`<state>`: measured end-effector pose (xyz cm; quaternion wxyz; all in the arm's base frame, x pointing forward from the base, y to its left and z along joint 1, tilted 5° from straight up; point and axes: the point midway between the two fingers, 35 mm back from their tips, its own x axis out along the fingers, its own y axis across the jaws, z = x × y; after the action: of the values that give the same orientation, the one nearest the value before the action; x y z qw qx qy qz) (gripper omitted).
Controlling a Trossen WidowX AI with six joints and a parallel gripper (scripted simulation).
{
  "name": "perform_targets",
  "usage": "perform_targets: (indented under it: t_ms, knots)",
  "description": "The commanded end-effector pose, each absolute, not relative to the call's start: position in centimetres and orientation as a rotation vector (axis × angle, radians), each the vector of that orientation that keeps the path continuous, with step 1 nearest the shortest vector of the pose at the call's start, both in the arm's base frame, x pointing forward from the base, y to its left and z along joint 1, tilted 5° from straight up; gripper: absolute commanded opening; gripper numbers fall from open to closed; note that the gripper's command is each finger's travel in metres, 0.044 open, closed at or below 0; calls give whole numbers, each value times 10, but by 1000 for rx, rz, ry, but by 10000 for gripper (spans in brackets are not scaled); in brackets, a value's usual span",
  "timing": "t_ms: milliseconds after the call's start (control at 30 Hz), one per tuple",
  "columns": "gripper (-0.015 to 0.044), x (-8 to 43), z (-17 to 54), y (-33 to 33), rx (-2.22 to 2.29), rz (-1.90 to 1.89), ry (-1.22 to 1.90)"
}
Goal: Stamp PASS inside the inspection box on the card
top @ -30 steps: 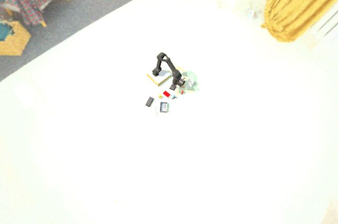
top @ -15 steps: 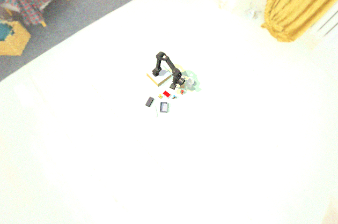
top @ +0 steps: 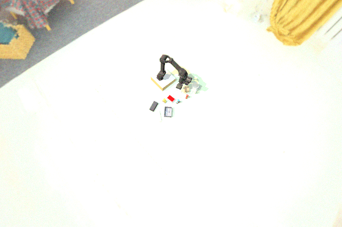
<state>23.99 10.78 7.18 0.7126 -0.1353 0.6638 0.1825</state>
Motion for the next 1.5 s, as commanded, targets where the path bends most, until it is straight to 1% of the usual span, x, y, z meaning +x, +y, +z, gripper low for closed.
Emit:
perform_targets:
  t_ms: [0, 333, 1467]
  knots:
    - [0, 229, 73, 119, -300, 401, 1473]
    - [0, 204, 74, 146, -298, 405, 1474]
    - [0, 207, 21, 152, -298, 406, 1474]
